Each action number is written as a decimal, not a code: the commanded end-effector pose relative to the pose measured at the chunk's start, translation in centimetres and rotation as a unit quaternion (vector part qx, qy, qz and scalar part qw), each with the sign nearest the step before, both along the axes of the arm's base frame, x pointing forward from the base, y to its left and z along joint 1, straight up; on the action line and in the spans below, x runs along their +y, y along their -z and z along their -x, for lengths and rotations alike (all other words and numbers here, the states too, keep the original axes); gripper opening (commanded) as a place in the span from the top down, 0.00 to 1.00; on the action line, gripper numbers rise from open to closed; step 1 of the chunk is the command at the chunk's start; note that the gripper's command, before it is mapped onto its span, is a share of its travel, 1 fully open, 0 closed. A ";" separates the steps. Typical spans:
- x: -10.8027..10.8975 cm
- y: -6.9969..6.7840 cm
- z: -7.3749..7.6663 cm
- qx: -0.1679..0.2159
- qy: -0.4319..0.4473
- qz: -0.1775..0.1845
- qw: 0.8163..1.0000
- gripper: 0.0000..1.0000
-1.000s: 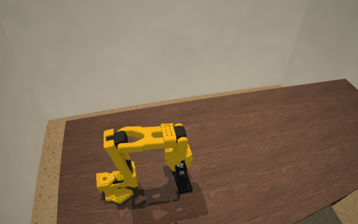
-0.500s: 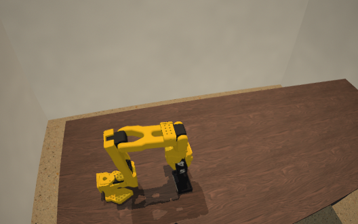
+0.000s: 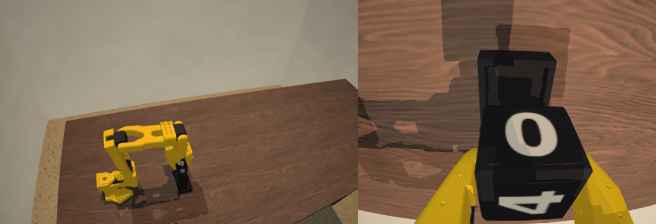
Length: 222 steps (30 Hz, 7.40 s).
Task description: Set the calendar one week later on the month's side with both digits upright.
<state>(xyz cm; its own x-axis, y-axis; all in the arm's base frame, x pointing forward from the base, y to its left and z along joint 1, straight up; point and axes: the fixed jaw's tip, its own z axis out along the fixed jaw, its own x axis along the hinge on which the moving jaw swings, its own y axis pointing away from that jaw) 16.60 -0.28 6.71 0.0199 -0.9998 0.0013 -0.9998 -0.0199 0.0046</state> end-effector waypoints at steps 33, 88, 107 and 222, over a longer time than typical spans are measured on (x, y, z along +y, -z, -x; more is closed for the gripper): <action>0.1 0.6 -0.3 -0.018 -0.001 -0.001 1.000 1.00; 0.1 2.6 -0.3 -0.018 -0.002 -0.001 1.000 1.00; 0.0 3.4 -0.3 -0.018 -0.003 -0.001 1.000 1.00; 0.0 -2.0 -0.1 -0.018 -0.003 0.000 1.000 0.64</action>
<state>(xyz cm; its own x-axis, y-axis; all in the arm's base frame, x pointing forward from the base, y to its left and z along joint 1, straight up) 16.09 -0.27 7.76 0.0199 -0.9998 0.0003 -0.9992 -0.0199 0.0339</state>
